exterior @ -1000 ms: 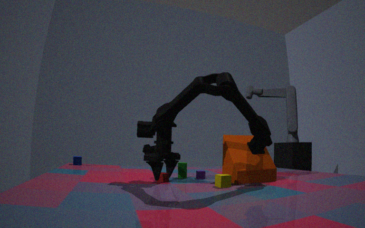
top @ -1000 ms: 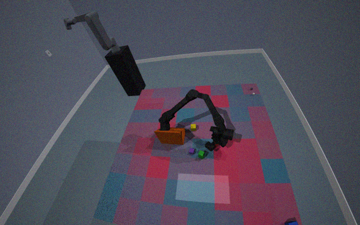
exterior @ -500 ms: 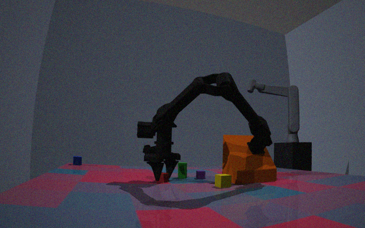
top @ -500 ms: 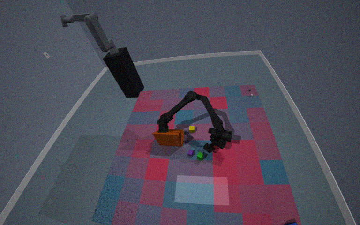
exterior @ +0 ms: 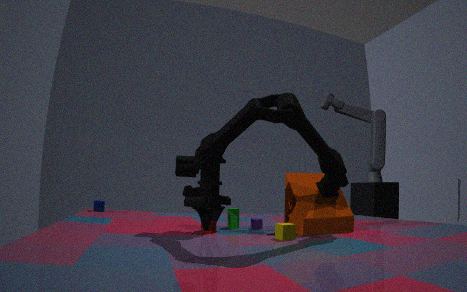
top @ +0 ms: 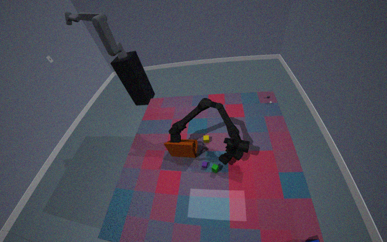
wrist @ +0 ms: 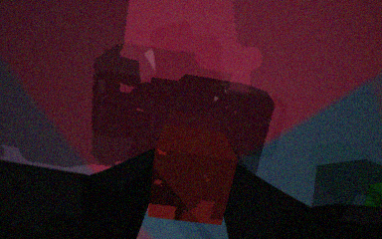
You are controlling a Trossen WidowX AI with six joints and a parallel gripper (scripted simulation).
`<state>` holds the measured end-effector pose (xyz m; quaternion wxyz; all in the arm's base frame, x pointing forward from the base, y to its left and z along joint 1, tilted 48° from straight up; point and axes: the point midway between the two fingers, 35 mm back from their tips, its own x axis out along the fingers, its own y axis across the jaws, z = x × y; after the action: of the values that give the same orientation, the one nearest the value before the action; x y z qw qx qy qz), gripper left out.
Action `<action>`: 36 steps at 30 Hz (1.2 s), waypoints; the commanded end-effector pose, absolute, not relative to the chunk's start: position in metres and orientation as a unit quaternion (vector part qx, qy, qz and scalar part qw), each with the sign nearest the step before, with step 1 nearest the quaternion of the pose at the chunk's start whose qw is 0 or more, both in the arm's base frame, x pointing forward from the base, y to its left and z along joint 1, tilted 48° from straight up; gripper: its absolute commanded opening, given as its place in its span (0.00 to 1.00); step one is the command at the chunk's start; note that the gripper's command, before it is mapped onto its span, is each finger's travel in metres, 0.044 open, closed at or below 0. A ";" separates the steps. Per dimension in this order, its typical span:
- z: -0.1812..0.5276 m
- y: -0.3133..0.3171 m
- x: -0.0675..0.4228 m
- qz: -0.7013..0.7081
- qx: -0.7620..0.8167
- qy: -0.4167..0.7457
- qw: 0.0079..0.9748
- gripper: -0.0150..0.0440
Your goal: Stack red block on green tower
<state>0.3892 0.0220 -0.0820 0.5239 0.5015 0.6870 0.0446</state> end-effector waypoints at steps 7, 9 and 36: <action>-0.072 0.011 0.389 0.043 0.503 0.687 0.523 0.25; -0.065 0.003 0.388 0.043 0.503 0.687 0.523 0.25; -0.004 -0.066 0.384 0.042 0.502 0.687 0.524 0.25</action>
<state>0.3838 -0.0642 -0.0056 0.5229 0.5056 0.6850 0.0401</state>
